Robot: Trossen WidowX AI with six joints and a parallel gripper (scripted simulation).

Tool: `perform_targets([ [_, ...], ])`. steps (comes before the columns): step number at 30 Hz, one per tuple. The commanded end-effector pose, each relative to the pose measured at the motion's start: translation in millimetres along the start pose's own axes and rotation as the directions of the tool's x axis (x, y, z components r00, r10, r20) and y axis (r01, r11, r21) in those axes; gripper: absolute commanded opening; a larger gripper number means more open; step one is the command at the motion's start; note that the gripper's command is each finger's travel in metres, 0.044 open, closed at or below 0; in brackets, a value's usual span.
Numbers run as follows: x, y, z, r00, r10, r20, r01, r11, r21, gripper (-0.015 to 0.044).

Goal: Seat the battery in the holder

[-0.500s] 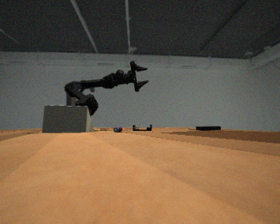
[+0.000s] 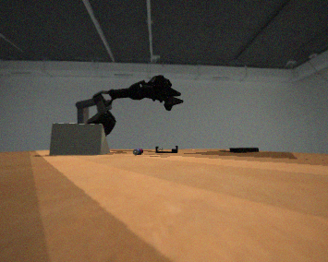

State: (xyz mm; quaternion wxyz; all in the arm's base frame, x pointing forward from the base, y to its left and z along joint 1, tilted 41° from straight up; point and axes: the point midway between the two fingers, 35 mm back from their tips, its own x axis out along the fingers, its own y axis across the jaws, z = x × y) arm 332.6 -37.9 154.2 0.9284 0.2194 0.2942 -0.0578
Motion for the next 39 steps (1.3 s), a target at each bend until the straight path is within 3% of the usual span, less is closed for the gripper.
perform_targets([
  [1, 18.9, -34.9, -51.6, 0.960, -0.060, -0.273, 0.130, 0.960, 0.248, 0.0222],
  [4, 21.1, -59.1, -96.1, 0.865, -0.071, -0.496, 0.296, 0.872, 0.391, 0.0222],
  [8, 6.1, -80.0, -153.7, 0.655, 0.004, -0.755, 0.574, 0.648, 0.501, 0.0222],
  [12, -21.4, -83.7, -194.3, 0.413, 0.175, -0.894, 0.823, 0.349, 0.448, 0.0222],
  [14, -31.1, -81.9, -202.8, 0.338, 0.244, -0.909, 0.884, 0.250, 0.395, 0.0222],
  [39, -26.0, -77.9, -217.3, 0.329, 0.252, -0.910, 0.891, 0.237, 0.388, 0.0222],
])
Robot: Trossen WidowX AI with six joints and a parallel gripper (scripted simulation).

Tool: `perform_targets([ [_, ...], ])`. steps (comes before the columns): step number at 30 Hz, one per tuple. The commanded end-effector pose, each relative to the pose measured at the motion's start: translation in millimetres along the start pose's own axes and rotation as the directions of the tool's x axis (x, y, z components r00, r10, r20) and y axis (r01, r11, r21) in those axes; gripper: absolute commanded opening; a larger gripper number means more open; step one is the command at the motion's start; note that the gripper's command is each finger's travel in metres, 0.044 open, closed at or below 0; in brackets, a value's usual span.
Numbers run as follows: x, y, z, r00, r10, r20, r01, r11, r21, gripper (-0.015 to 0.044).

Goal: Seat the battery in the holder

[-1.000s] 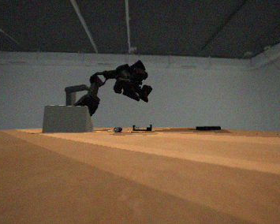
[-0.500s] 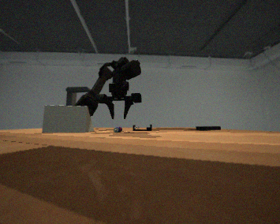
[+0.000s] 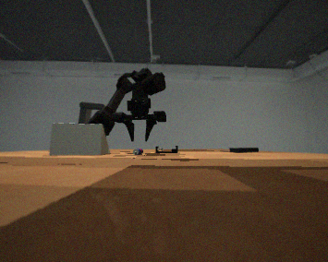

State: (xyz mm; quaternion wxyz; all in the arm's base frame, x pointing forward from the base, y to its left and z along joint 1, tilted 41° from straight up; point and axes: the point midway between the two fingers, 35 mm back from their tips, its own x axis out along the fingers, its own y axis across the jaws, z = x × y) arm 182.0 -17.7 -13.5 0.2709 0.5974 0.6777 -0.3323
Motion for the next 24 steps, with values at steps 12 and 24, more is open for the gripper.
perform_targets([
  [12, 27.5, -1.4, -0.9, 1.000, -0.005, -0.008, 0.006, 1.000, 0.010, 0.0222],
  [24, 42.6, -2.8, -1.8, 1.000, -0.006, -0.010, 0.006, 1.000, 0.010, 0.0196],
])
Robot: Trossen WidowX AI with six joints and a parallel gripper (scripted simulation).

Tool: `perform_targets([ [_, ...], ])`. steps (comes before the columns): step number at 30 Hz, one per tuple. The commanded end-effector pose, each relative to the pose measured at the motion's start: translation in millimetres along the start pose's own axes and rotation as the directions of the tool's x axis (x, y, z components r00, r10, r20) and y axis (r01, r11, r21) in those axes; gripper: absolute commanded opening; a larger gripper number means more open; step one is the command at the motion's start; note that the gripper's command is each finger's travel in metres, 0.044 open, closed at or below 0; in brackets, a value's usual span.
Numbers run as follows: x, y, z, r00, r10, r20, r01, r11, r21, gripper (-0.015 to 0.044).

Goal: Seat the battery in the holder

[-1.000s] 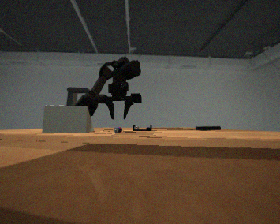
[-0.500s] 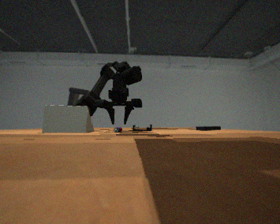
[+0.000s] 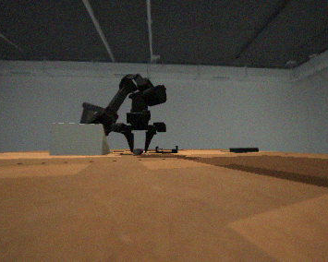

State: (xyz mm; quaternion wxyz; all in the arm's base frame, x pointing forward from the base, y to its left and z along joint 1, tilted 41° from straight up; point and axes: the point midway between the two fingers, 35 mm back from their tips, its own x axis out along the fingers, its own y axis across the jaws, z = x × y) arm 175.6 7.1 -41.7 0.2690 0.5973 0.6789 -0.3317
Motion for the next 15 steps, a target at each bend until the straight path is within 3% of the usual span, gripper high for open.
perform_targets([
  [1, 4.5, -1.7, -0.6, 1.000, -0.003, -0.006, 0.003, 1.000, 0.009, 0.0170],
  [4, 4.5, -1.7, -0.6, 1.000, -0.003, -0.006, 0.003, 1.000, 0.009, 0.0091],
  [15, 4.5, -1.7, -0.6, 1.000, -0.003, -0.006, 0.003, 1.000, 0.009, 0.0060],
])
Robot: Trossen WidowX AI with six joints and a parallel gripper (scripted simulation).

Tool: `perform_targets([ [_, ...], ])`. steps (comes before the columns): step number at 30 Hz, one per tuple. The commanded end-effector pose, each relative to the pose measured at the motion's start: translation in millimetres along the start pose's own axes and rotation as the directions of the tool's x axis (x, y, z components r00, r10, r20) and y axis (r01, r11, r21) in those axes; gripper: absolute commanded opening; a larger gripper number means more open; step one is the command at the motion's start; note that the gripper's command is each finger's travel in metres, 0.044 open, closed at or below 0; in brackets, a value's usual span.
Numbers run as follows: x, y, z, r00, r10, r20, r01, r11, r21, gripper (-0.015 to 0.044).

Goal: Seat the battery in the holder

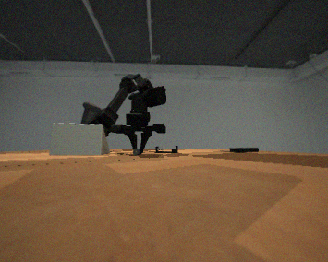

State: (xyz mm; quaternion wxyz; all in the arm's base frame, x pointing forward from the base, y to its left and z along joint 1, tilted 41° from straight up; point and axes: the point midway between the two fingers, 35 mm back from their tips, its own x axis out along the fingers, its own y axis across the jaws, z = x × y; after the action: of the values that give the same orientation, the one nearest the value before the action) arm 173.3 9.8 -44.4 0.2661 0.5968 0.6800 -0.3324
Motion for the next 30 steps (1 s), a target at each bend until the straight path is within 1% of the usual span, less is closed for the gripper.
perform_targets([
  [1, -0.8, 0.2, -0.2, 1.000, 0.001, -0.002, -0.001, 1.000, 0.006, 0.0060],
  [8, -48.4, 0.2, 0.3, 1.000, 0.001, -0.001, -0.001, 1.000, 0.006, 0.0060],
  [13, -50.0, 0.6, -0.1, 1.000, 0.001, 0.000, -0.001, 1.000, 0.000, 0.0060],
  [15, -51.6, 5.0, -2.9, 1.000, 0.001, 0.003, -0.001, 0.999, -0.048, 0.0060],
  [18, -56.5, 19.3, -12.9, 1.000, 0.004, 0.017, 0.000, 0.978, -0.207, 0.0060],
  [22, -64.0, 42.3, -33.4, 0.999, 0.011, 0.041, 0.009, 0.882, -0.471, 0.0060],
  [26, -69.6, 61.1, -57.4, 0.999, 0.013, 0.035, 0.015, 0.717, -0.697, 0.0060],
  [30, -73.9, 77.1, -85.1, 1.000, 0.012, 0.027, 0.018, 0.493, -0.870, 0.0060],
])
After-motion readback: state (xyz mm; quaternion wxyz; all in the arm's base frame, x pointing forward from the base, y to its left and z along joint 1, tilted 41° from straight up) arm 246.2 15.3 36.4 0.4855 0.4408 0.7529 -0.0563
